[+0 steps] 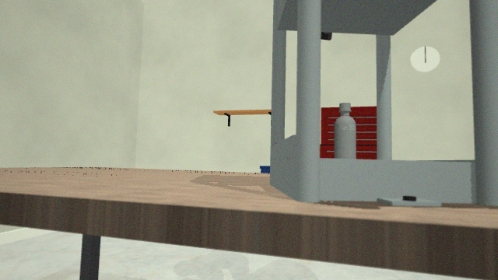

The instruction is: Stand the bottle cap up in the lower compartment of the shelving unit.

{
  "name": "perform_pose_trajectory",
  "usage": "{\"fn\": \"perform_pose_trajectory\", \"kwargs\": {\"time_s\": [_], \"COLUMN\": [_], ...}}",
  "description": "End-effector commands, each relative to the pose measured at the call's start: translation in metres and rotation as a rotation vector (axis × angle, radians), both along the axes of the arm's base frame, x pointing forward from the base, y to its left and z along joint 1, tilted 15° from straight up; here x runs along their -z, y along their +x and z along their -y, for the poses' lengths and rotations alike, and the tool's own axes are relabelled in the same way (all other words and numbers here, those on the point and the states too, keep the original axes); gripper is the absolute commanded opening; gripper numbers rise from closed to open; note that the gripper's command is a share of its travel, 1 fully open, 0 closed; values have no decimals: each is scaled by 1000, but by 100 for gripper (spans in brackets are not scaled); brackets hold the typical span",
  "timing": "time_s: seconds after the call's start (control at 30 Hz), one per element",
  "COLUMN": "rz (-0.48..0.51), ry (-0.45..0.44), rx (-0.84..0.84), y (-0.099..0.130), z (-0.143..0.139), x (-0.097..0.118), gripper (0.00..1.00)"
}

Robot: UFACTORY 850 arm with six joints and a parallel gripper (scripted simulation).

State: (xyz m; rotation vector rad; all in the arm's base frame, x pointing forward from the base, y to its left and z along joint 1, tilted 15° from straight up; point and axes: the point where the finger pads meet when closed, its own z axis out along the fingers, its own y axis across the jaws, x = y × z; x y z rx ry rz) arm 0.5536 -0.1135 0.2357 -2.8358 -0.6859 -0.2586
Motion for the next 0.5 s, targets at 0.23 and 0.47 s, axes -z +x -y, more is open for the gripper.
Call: {"fn": "perform_pose_trajectory", "kwargs": {"time_s": [0.23, 0.47], "rz": [-63, -80], "ry": [11, 15], "rx": [6, 7], "y": [-48, -61], "z": [0, -1], "x": [22, 28], "gripper": [100, 100]}}
